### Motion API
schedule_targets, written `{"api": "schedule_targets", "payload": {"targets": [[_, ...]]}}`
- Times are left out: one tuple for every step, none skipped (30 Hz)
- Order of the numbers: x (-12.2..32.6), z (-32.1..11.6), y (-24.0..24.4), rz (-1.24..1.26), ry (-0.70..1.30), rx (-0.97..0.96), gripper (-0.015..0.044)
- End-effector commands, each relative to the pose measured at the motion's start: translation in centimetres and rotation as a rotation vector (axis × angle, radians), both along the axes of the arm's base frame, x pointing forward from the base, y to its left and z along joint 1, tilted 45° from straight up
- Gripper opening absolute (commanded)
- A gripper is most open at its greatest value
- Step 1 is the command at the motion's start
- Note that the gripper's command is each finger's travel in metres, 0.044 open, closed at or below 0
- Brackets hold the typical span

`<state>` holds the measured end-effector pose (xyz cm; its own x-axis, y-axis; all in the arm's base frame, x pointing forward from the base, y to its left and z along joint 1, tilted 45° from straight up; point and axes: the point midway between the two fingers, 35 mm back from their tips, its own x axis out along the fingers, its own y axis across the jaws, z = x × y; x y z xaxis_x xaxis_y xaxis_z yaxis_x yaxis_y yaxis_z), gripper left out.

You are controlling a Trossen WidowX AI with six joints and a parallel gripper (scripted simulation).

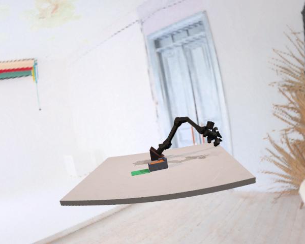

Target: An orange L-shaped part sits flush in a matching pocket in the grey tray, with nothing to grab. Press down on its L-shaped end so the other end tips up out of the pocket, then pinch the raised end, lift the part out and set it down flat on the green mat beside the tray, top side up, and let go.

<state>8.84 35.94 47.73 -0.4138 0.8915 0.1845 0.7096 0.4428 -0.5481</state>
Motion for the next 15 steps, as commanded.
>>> {"api": "schedule_targets", "payload": {"targets": [[6.4, -4.3, 0.4, -0.139, 0.250, -0.204, 0.0180], [7.8, -5.2, 0.2, -0.172, 0.312, -0.246, 0.0180], [9.2, -6.2, 0.0, -0.207, 0.376, -0.286, 0.0180], [10.6, -7.1, -0.4, -0.243, 0.440, -0.323, 0.0180], [12.0, -8.1, -0.8, -0.280, 0.506, -0.358, 0.0180], [13.3, -9.1, -1.3, -0.315, 0.574, -0.393, 0.0180], [14.7, -10.1, -2.0, -0.354, 0.647, -0.425, 0.0180], [16.0, -10.9, -2.8, -0.389, 0.728, -0.454, 0.0180], [17.2, -12.0, -3.5, -0.425, 0.802, -0.483, 0.0180], [18.3, -13.0, -4.3, -0.461, 0.877, -0.510, 0.0180], [19.5, -14.0, -5.2, -0.498, 0.952, -0.534, 0.0180], [20.5, -15.1, -6.2, -0.534, 1.032, -0.557, 0.0180], [21.5, -16.1, -7.2, -0.571, 1.115, -0.575, 0.0180], [22.4, -17.2, -8.3, -0.607, 1.199, -0.594, 0.0180], [23.3, -18.3, -9.5, -0.642, 1.284, -0.610, 0.0180]]}}
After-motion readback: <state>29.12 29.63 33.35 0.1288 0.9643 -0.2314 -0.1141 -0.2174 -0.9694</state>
